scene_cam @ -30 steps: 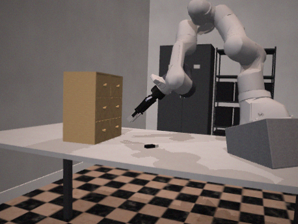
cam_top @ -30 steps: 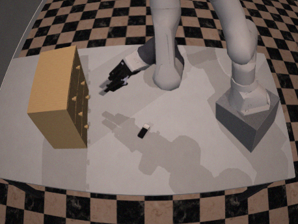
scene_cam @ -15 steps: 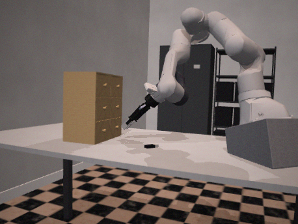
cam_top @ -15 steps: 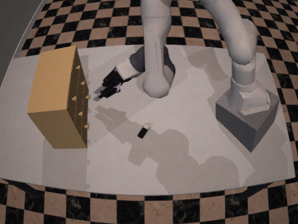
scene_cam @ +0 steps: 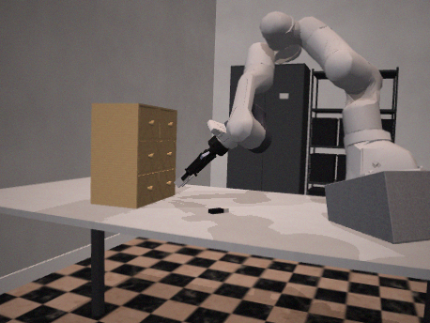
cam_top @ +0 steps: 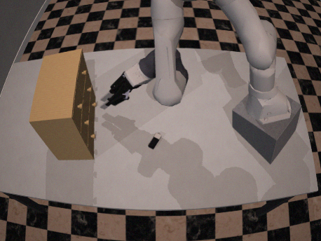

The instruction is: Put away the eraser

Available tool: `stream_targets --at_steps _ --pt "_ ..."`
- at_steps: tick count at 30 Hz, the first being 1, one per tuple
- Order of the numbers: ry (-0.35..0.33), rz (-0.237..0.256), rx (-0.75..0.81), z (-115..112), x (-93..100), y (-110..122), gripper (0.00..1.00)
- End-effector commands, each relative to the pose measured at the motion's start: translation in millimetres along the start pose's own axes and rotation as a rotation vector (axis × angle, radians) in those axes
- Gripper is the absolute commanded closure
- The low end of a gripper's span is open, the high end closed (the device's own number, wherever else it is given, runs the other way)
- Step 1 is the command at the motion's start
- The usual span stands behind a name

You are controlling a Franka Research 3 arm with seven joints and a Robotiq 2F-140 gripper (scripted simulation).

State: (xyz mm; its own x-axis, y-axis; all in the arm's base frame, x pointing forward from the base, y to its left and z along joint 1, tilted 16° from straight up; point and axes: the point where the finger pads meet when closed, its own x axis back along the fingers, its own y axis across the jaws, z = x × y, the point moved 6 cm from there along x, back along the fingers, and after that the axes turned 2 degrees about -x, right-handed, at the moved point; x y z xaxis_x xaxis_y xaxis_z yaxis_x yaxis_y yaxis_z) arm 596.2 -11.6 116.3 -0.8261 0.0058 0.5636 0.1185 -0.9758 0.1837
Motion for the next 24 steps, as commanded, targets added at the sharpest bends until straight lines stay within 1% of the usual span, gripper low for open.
stream_targets --at_steps 1,15,24 --pt "0.001 -0.002 0.008 -0.2 -0.3 0.4 0.8" --pt "0.001 -0.002 0.008 0.4 -0.9 0.3 0.8" --pt "0.001 -0.002 0.008 7.4 -7.9 0.1 0.8"
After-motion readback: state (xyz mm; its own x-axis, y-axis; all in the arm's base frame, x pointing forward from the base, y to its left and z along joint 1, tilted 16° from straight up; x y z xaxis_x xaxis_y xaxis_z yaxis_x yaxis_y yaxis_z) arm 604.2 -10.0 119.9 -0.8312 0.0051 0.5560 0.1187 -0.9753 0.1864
